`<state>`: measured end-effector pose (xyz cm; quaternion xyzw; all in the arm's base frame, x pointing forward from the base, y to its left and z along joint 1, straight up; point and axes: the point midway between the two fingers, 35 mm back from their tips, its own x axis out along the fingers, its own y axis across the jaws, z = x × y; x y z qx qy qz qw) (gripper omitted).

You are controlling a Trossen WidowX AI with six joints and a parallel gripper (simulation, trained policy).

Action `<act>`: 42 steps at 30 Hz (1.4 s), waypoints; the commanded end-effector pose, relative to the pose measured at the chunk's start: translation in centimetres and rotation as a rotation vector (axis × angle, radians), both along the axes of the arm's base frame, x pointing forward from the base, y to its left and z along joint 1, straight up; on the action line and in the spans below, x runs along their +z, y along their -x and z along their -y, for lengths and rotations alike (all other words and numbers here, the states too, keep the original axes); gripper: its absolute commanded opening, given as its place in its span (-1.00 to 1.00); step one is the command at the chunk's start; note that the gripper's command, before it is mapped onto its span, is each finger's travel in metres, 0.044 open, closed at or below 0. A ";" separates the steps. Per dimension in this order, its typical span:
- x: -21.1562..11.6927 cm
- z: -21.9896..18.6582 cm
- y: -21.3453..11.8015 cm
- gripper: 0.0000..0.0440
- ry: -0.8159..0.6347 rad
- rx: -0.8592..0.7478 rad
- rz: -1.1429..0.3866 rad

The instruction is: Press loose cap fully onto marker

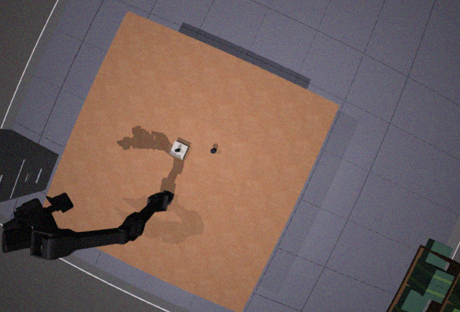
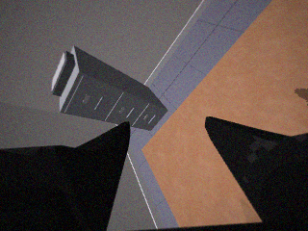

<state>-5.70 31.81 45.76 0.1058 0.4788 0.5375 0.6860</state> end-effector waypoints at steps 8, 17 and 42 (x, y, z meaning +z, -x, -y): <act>-0.3 0.0 -2.2 0.52 0.021 -0.086 -0.053; -0.6 0.0 -4.2 0.53 0.037 -0.161 -0.095; -1.6 0.5 -9.5 0.54 0.078 -0.373 -0.211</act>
